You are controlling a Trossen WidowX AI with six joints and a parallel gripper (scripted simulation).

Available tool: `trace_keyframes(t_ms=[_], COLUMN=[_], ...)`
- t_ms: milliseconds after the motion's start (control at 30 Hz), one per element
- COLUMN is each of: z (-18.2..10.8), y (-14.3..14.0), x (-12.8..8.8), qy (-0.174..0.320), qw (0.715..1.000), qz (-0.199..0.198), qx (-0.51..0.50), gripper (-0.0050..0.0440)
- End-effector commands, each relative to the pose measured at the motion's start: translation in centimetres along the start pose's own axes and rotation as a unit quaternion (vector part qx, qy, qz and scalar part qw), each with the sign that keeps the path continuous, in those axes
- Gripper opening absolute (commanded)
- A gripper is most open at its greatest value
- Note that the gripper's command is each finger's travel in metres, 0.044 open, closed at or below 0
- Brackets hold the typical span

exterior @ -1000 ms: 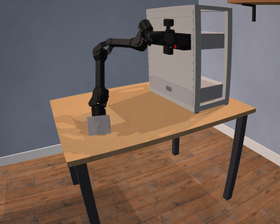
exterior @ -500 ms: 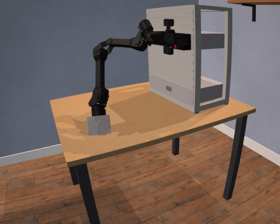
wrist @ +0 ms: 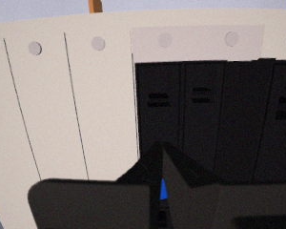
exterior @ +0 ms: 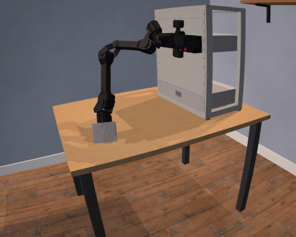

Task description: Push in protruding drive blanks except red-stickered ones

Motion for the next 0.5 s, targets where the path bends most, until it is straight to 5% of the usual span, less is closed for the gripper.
trace_keyframes(t_ms=[0, 467], z=[-0.83, -0.85], y=[1.15, 1.19], x=[0.58, 0.7], qy=[0.003, 0.003], qw=[1.0, 1.0], qz=[0.016, 0.016], qx=[-0.015, -0.015], gripper=[0.0, 0.0])
Point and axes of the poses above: the point midway between the two fingers, 35 mm back from their tips, its own x axis out along the fingers, its own y axis across the jaws, z = x × y, the point moved 1 cm from there along -x, back along the fingers, and after that the axes turned 6 degrees about x, right-handed, at the moved point
